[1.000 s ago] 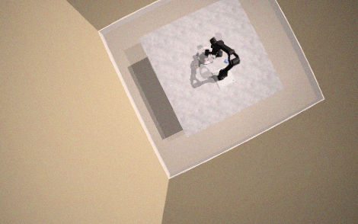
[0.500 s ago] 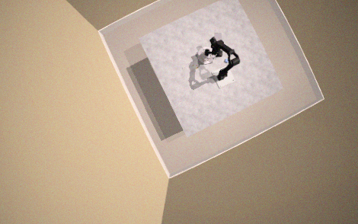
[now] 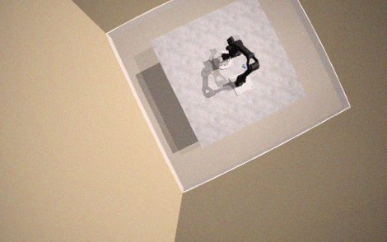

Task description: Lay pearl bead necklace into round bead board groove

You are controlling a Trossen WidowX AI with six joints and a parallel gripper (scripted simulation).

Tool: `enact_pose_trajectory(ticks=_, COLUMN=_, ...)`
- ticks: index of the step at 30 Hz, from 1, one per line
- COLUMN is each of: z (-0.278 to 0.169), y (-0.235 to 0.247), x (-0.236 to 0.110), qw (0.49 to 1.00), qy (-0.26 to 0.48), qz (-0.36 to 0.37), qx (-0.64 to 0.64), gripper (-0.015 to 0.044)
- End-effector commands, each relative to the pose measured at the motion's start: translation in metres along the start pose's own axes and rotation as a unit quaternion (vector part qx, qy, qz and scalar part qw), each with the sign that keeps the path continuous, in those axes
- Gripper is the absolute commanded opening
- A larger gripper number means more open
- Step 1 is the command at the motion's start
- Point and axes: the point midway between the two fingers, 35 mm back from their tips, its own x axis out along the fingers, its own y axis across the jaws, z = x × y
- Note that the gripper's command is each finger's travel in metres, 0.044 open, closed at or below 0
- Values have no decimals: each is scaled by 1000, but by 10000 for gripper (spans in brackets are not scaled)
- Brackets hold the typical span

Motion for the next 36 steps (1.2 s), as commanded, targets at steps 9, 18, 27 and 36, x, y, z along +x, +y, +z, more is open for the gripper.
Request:
enact_pose_trajectory(ticks=9, z=1, y=0, x=8, qw=1000, qy=-3, qz=0, qx=-5, gripper=120)
enact_pose_trajectory(ticks=18, z=1, y=0, x=22, qw=1000, qy=-1, qz=0, qx=-6, gripper=120)
enact_pose_trajectory(ticks=27, z=0, y=0, x=37, qw=1000, qy=2, qz=0, qx=-8, gripper=120)
enact_pose_trajectory(ticks=36, z=0, y=0, x=36, qw=1000, qy=-1, qz=0, qx=-6, gripper=67)
